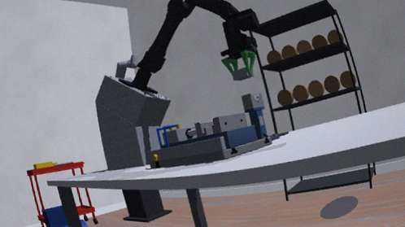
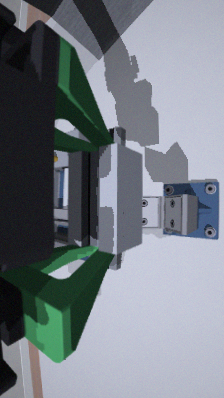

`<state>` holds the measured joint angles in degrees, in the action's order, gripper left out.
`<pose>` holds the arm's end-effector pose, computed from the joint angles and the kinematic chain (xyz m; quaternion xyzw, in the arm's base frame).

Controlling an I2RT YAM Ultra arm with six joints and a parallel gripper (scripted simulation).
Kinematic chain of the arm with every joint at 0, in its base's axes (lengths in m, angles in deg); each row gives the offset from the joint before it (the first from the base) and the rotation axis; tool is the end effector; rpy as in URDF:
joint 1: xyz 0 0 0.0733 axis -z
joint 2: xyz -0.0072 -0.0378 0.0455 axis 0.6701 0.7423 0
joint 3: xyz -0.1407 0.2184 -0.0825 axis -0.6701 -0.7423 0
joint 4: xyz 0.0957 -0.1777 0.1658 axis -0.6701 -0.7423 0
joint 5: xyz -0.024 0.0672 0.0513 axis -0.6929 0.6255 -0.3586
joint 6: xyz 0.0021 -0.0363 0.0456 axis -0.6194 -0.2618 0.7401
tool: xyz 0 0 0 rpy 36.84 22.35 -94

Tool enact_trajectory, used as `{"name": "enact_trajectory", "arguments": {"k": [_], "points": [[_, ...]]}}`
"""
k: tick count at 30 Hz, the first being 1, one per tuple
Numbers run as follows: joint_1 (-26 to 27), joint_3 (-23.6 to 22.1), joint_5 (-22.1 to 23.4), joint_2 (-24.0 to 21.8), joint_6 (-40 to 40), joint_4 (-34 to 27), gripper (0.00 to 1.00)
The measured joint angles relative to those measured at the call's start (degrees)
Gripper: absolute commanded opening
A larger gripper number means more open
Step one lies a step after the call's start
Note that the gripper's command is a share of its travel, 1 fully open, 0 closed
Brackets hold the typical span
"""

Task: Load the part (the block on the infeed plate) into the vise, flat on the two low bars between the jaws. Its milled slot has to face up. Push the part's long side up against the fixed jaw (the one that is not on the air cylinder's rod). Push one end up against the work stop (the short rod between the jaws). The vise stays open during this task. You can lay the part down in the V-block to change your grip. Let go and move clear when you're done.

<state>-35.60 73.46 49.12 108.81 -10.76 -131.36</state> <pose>0.3353 -0.0286 0.3158 -0.5760 0.7569 -0.1244 0.2826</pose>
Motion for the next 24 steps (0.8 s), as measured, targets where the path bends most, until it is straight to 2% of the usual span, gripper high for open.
{"name": "enact_trajectory", "arguments": {"k": [12,24], "points": [[1.07,0.33,0.55,0.07,1.18,-0.48,0.0],[5.07,2.89,2.08,3.23,6.43,-0.9,0.0]]}}
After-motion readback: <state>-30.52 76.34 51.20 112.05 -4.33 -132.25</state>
